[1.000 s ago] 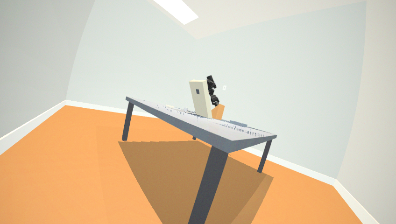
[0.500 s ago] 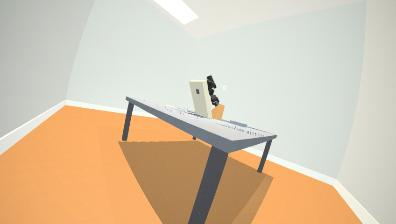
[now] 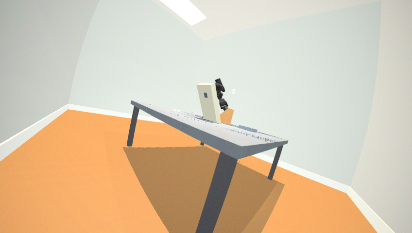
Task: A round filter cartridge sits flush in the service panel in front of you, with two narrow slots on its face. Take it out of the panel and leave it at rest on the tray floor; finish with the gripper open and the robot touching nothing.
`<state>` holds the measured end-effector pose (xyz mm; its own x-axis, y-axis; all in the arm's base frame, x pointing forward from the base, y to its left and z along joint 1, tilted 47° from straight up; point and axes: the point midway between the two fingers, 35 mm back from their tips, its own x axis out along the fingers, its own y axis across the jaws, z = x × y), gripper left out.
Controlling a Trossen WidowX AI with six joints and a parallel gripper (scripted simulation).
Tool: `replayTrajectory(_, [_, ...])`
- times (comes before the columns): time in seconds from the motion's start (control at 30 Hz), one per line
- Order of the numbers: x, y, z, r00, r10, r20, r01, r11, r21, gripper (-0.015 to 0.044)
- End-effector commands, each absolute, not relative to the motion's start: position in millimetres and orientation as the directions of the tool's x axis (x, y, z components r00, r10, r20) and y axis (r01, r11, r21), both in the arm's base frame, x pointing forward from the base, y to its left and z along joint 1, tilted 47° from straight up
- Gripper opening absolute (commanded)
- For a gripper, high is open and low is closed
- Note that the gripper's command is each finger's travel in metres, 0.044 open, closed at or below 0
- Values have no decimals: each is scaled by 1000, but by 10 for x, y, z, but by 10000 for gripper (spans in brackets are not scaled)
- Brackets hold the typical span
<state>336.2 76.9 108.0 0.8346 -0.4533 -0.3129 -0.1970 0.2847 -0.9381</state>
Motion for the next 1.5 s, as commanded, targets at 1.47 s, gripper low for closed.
replayTrajectory(1.47, [2843, 1074, 1264, 826, -454, -334, -211, 301, -930, 0])
